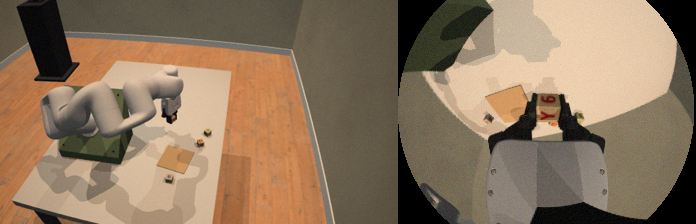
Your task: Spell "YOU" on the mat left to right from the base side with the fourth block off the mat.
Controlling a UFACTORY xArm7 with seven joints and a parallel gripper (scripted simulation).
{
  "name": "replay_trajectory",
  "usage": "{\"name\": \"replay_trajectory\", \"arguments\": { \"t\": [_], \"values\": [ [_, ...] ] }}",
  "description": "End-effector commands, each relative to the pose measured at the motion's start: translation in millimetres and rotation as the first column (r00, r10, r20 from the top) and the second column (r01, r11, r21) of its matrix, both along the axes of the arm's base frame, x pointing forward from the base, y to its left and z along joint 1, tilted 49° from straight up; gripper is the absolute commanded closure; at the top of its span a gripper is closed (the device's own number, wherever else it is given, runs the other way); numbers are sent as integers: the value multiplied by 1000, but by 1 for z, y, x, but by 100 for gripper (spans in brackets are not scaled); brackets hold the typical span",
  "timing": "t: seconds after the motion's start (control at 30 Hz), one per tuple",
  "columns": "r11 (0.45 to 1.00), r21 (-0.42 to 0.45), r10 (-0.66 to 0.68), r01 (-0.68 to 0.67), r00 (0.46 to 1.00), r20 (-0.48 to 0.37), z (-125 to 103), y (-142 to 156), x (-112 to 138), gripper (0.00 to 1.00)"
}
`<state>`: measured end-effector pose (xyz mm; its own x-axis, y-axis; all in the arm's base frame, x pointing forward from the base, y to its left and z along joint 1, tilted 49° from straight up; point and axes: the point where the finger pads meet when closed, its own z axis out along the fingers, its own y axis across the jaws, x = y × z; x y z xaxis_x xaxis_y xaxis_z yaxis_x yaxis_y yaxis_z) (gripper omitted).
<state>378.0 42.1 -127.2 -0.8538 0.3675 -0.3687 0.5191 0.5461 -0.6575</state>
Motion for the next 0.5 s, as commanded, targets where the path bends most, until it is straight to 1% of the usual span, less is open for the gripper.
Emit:
{"name": "replay_trajectory", "arguments": {
  "t": [0.0,0.07,0.13,0.27,0.47],
  "values": [
    [996,18,91,-90,990,-105,6,-1,4,73],
    [996,18,91,-90,990,-105,6,-1,4,73],
    [988,33,156,-152,972,-177,10,-4,6,73],
    [976,51,217,-211,945,-245,14,-7,9,73],
    [947,92,321,-308,878,-356,21,-13,12,73]
  ]
}}
